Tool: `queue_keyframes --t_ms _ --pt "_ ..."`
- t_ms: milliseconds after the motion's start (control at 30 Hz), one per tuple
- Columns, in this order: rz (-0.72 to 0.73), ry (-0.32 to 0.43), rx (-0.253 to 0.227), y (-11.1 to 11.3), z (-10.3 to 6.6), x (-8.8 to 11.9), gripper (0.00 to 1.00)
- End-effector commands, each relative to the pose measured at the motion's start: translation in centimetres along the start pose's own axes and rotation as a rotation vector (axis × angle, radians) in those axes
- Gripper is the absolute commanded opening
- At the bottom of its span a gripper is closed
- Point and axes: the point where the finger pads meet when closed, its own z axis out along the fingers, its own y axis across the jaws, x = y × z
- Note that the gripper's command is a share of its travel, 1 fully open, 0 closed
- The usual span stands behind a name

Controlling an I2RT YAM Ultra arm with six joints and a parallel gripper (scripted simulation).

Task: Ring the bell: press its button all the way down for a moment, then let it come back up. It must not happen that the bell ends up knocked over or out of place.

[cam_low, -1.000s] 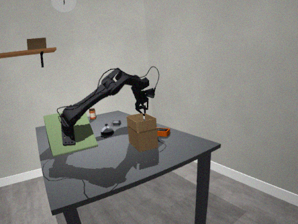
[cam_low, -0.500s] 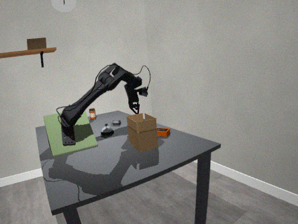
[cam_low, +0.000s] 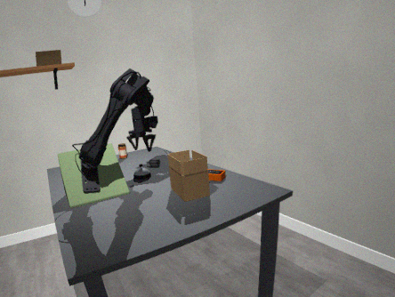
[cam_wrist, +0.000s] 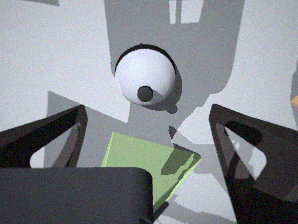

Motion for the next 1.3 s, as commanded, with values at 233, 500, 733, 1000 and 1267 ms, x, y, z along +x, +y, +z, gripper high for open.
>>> queue_keyframes --t_ms 233,500,733,1000,1267 --pt "-0.130 0.015 -0.017 0.41 -1.51 2.02 0.00" --pt "-0.130 0.014 -0.012 0.33 -1.50 1.98 0.00" --pt "-0.128 0.014 -0.012 0.33 -1.50 1.98 0.00" --pt "-0.128 0.014 -0.012 0.33 -1.50 1.98 0.00" --pt "-0.128 0.014 -0.012 0.33 -1.50 1.98 0.00"
